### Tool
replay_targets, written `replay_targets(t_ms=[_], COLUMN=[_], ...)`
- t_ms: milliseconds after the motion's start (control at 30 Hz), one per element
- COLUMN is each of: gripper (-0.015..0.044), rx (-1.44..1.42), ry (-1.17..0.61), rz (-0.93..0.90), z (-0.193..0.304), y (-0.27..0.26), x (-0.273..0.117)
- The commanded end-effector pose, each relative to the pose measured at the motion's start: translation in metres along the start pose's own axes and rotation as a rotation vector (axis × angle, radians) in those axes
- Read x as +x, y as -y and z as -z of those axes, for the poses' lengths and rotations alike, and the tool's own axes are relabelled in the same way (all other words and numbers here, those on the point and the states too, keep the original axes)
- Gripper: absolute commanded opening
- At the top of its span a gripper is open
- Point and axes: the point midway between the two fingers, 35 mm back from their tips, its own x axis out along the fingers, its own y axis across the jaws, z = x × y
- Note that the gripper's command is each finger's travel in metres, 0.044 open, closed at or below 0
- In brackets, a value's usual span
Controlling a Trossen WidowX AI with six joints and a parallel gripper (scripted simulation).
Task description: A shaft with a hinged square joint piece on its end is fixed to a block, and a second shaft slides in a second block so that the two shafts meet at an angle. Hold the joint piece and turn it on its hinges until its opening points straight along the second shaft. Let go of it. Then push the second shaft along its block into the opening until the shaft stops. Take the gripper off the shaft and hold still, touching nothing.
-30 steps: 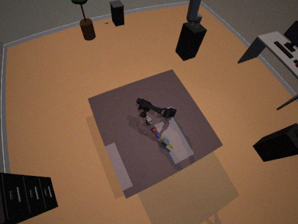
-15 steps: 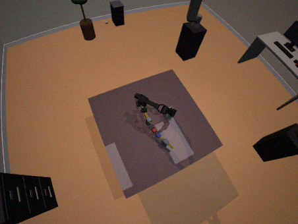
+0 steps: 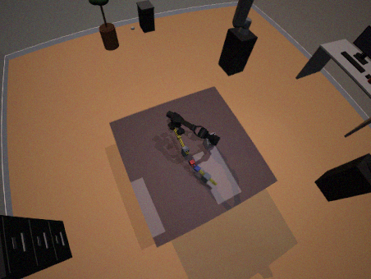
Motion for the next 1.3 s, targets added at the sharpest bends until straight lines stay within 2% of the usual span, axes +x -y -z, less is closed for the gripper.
replay_targets(t_ms=[0,1267], gripper=[0.0440,0.0440], rx=[-0.025,1.221], ry=[-0.003,0.064], rz=[0.010,-0.036], z=[-0.001,0.000], y=[0.002,0.006], x=[0.000,0.055])
